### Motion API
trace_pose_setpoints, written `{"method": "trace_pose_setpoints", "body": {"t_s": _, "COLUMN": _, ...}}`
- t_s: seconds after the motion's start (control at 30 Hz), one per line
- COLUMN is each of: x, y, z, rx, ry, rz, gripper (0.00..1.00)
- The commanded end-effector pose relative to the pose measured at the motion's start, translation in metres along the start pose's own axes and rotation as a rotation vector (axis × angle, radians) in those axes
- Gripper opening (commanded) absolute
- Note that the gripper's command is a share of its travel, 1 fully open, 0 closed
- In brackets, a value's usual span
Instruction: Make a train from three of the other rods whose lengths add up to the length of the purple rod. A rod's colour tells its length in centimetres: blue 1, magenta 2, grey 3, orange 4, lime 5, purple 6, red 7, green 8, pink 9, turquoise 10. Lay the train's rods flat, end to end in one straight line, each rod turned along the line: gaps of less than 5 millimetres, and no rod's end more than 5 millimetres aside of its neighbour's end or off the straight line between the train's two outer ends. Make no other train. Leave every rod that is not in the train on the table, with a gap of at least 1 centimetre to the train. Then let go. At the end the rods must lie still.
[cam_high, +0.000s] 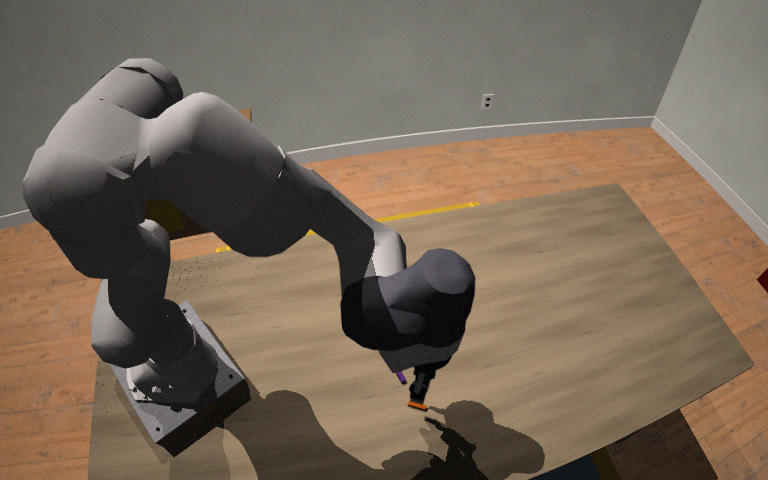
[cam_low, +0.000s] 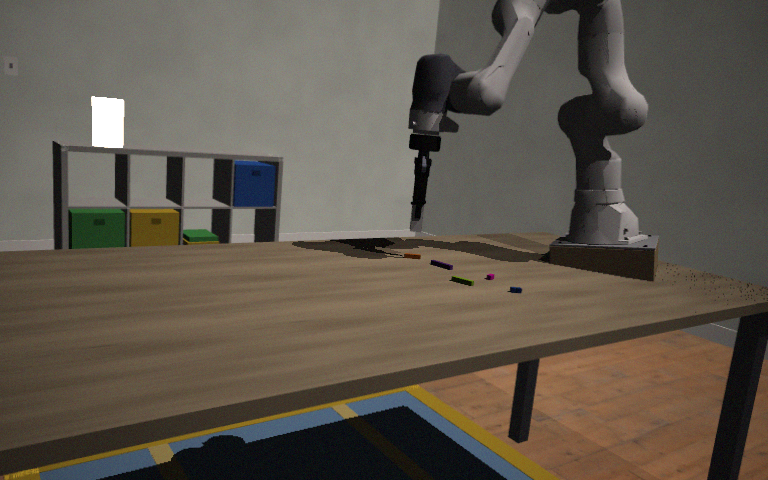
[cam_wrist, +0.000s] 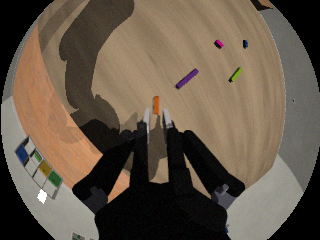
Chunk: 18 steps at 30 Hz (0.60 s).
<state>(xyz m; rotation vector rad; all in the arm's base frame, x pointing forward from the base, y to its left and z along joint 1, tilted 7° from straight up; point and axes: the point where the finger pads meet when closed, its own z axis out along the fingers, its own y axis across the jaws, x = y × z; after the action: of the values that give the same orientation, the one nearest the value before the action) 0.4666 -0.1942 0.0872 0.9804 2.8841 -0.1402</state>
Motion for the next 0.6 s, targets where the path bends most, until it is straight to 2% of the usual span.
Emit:
{"method": "trace_pose_setpoints", "body": {"t_s": 0.0, "x": -0.0001, "y": 0.0001, "z": 0.0005, "rx": -0.002, "ry": 0.003, "rz": -0.021, "gripper": 0.15}}
{"method": "trace_pose_setpoints", "body": {"t_s": 0.57, "x": -0.0001, "y": 0.0002, "z": 0.0024, "rx": -0.002, "ry": 0.003, "rz": -0.021, "gripper": 0.15}}
